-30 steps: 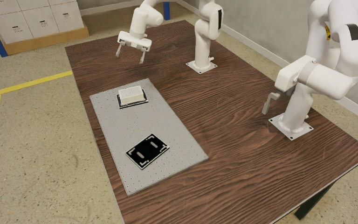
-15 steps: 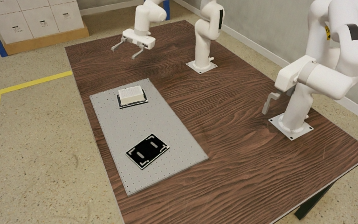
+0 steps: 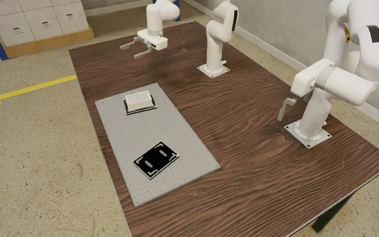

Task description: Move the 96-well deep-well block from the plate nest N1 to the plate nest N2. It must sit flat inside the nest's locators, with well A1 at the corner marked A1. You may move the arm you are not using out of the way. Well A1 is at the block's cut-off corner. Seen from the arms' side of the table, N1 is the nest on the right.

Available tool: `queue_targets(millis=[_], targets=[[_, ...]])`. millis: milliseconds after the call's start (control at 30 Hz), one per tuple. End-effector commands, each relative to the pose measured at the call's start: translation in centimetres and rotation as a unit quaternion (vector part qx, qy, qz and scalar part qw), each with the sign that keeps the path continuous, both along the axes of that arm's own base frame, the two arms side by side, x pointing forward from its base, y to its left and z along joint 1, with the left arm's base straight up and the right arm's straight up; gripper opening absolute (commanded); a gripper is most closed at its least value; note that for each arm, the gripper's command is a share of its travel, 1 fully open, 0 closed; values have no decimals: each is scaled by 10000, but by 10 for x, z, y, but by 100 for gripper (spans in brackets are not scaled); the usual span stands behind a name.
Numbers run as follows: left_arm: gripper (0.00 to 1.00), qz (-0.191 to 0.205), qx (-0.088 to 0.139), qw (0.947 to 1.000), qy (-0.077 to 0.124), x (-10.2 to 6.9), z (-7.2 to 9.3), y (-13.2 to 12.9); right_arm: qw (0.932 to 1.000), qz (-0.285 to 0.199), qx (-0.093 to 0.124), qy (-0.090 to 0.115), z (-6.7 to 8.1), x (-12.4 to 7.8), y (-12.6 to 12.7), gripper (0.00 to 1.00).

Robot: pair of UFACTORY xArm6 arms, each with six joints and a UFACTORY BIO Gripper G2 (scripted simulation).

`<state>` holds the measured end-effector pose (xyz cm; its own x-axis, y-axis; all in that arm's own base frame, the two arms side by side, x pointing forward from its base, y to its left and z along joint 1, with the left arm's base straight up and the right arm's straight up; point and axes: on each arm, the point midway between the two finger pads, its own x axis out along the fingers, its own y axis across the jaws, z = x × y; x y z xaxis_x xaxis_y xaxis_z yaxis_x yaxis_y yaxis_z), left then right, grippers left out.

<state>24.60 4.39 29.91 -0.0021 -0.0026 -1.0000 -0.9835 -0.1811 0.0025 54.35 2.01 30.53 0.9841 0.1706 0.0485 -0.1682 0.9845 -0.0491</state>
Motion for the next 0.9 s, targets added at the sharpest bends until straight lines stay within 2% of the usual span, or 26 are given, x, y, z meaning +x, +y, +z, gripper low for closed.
queue_targets(millis=[0,67,467,600,733,867], targets=[[100,0,9,10000,-11,0,1,0,9977,-638,167,173,-1,-9,-15,37],[100,0,9,10000,-11,0,1,0,9958,-850,226,242,-3,-13,-20,37],[100,0,9,10000,-11,0,1,0,9958,-850,226,242,-3,-13,-20,37],[100,0,9,10000,-11,0,1,0,9879,-1512,246,227,-22,-10,-14,37],[100,0,9,10000,-11,0,1,0,9757,-2166,264,211,-41,-7,-7,37],[100,0,9,10000,-11,0,1,0,9740,-2240,266,209,-50,-5,-4,37]])
